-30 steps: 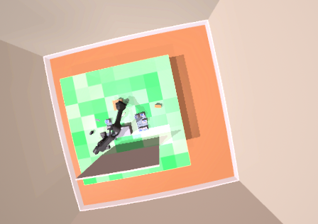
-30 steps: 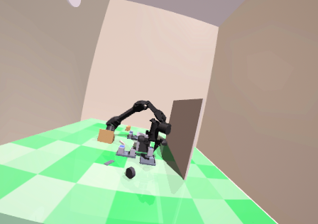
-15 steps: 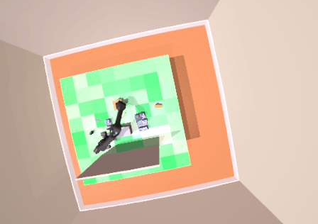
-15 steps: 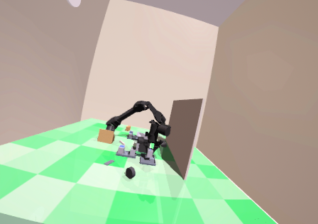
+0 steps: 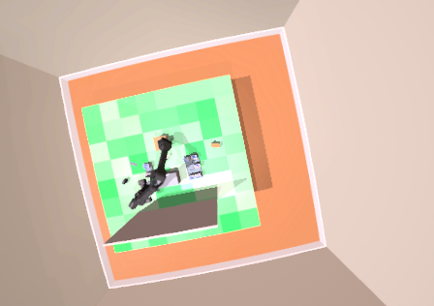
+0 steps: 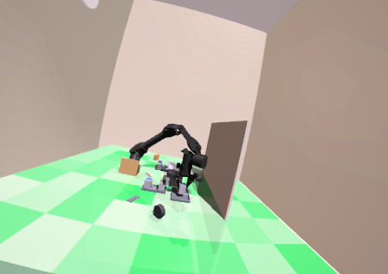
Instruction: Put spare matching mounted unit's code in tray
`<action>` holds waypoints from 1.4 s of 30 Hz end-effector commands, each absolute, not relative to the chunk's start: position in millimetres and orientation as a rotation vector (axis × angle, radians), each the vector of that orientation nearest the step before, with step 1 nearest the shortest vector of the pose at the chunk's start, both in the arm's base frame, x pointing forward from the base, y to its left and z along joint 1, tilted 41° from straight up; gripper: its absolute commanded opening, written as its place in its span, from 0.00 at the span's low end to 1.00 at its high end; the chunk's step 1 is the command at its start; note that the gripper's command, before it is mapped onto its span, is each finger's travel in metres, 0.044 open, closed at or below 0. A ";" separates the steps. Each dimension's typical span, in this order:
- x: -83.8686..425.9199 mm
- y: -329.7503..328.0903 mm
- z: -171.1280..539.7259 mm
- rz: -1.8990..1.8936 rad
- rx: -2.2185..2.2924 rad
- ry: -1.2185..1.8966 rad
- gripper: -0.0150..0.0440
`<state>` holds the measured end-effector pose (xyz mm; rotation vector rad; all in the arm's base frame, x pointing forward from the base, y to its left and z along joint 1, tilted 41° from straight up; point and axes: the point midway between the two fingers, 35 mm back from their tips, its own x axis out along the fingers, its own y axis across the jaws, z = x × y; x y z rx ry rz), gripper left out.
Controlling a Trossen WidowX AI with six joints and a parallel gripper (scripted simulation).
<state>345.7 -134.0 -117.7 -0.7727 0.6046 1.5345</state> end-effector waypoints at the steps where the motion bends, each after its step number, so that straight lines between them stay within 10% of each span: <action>1: 345.5 -131.7 -118.6 1.531 -0.770 0.604 0.25; 9: 344.4 -127.7 -122.3 1.531 -0.770 0.603 0.25; 26: 344.4 -129.5 -121.9 1.535 -0.772 0.604 1.00; 42: 347.0 -198.9 -42.9 1.510 -0.777 0.610 1.00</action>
